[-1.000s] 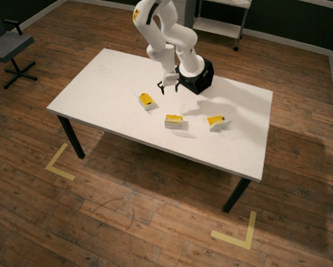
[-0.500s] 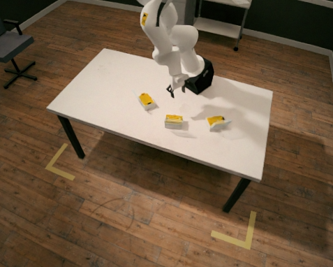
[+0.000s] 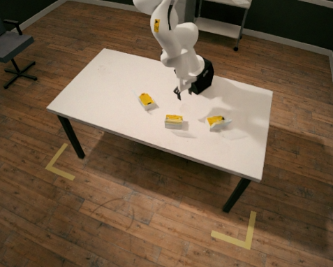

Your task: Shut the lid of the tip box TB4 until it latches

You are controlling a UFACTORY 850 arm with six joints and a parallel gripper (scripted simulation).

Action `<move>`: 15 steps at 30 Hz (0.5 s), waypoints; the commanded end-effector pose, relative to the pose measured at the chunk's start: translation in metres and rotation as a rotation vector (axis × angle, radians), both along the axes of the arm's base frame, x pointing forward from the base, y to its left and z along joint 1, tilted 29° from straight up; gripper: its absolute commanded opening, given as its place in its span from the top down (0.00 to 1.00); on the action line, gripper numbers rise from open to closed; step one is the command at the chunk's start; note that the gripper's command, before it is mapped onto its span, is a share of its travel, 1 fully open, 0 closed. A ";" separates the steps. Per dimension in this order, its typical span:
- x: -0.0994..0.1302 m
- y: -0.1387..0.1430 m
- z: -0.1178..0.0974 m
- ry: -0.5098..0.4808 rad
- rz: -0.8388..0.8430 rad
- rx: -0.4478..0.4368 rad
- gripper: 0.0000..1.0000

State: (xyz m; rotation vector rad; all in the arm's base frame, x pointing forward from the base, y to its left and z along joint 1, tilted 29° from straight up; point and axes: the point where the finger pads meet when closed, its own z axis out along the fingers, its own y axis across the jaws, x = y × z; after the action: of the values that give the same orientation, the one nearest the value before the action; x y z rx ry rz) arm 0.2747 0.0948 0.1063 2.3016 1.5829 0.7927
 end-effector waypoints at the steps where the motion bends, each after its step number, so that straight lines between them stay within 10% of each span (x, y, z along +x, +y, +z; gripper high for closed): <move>1: -0.006 0.013 -0.005 0.011 0.079 -0.046 0.00; 15: -0.032 0.062 -0.027 0.048 0.316 -0.173 0.00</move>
State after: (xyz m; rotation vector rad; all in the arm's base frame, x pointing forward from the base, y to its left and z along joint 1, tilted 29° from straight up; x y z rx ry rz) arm 0.2498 0.1420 0.0863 2.0136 1.9676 0.6545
